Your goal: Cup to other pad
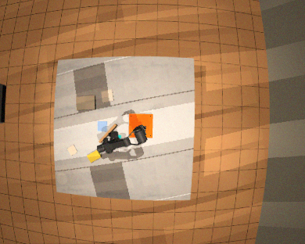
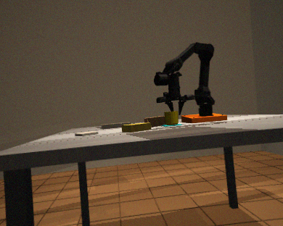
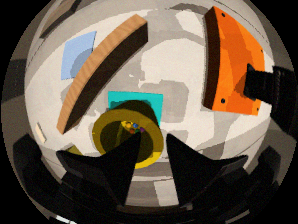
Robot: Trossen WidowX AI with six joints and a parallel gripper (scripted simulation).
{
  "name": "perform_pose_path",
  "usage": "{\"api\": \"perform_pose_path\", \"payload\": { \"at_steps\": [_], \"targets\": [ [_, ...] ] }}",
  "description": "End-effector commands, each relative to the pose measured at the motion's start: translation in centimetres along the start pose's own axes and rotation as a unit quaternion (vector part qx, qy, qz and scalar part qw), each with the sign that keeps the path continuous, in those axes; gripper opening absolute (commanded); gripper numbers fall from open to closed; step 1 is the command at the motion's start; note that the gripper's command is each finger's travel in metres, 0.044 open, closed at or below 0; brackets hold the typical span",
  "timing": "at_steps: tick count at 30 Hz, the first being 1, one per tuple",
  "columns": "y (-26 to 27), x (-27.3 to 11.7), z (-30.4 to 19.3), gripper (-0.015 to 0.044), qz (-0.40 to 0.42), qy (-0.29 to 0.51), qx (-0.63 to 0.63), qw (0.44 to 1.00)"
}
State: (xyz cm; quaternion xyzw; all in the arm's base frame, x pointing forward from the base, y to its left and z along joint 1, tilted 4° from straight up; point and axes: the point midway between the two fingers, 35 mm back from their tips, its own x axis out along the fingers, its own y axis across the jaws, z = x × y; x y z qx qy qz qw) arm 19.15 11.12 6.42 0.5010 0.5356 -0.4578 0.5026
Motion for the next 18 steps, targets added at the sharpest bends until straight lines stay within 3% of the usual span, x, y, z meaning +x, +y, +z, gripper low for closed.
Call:
{"api": "perform_pose_path", "payload": {
  "at_steps": [1,18],
  "targets": [
    [0.2,-0.7,-0.1,0.0146,0.004,0.002,-0.002,1.000],
    [0.1,-2.9,0.0,0.0146,0.004,0.002,-0.001,1.000]
  ]
}}
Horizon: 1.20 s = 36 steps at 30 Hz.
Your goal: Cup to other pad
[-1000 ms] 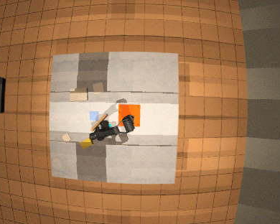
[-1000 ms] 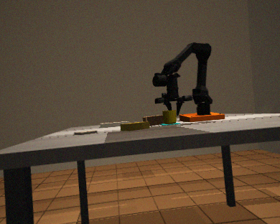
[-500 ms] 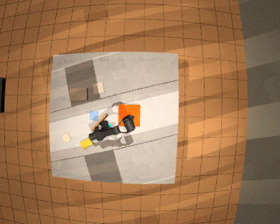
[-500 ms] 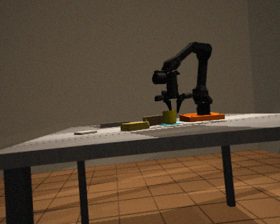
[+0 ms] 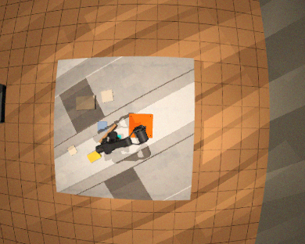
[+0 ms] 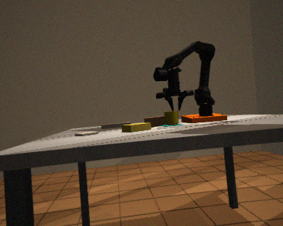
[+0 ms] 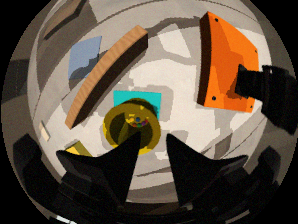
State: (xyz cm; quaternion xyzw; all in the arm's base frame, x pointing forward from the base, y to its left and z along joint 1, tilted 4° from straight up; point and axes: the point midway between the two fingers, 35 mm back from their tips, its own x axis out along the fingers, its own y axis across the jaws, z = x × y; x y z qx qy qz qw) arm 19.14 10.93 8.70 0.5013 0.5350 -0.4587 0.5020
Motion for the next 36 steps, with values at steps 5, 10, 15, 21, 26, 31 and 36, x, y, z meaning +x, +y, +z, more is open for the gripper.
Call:
{"api": "perform_pose_path", "payload": {
  "at_steps": [5,10,15,21,26,31,36],
  "targets": [
    [0.0,-1.3,0.0,0.0146,0.004,0.002,-0.002,1.000],
    [-0.1,-1.9,0.1,0.0146,0.004,0.002,-0.002,1.000],
    [-0.2,-1.5,0.1,0.0225,0.000,0.000,0.001,1.000],
    [-0.2,-1.6,0.1,0.0383,0.001,0.000,0.000,1.000],
    [-0.1,-2.7,0.1,0.0440,0.001,0.000,0.000,1.000],
    [0.0,-4.4,0.1,0.0440,0.002,0.001,0.000,1.000],
    [0.0,-5.9,0.1,0.0440,0.003,0.001,-0.001,1.000]
  ]
}}
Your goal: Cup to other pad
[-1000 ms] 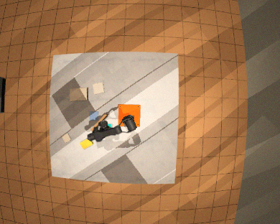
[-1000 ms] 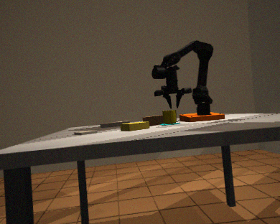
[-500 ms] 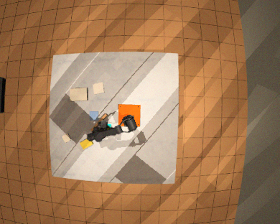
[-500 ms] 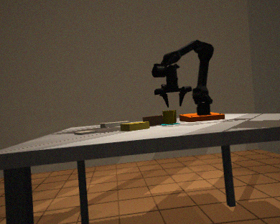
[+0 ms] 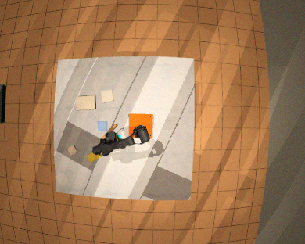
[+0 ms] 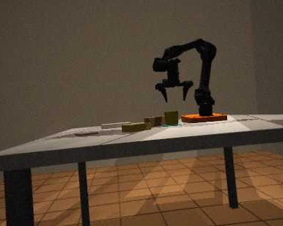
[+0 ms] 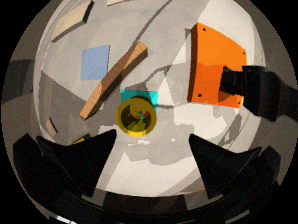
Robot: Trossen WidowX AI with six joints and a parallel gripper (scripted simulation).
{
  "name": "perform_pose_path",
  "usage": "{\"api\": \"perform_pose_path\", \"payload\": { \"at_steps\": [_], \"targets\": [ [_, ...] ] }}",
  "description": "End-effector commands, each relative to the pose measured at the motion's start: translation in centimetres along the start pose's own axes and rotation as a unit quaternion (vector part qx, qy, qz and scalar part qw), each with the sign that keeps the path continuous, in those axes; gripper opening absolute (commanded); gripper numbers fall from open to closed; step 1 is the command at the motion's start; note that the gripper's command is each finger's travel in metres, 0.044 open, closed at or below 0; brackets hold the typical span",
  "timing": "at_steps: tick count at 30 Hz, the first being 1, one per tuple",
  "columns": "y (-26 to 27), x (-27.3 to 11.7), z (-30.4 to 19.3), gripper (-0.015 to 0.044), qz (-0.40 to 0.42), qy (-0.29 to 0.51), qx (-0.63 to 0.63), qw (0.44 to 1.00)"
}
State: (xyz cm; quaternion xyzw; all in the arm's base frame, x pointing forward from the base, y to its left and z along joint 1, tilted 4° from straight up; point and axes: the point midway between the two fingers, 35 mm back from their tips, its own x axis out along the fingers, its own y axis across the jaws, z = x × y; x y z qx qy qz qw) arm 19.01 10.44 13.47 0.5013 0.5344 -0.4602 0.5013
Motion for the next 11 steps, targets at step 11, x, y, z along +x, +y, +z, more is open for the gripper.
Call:
{"api": "perform_pose_path", "payload": {
  "at_steps": [11],
  "targets": [
    [-0.1,-2.8,0.1,0.0440,0.004,0.001,-0.001,1.000]
  ]
}}
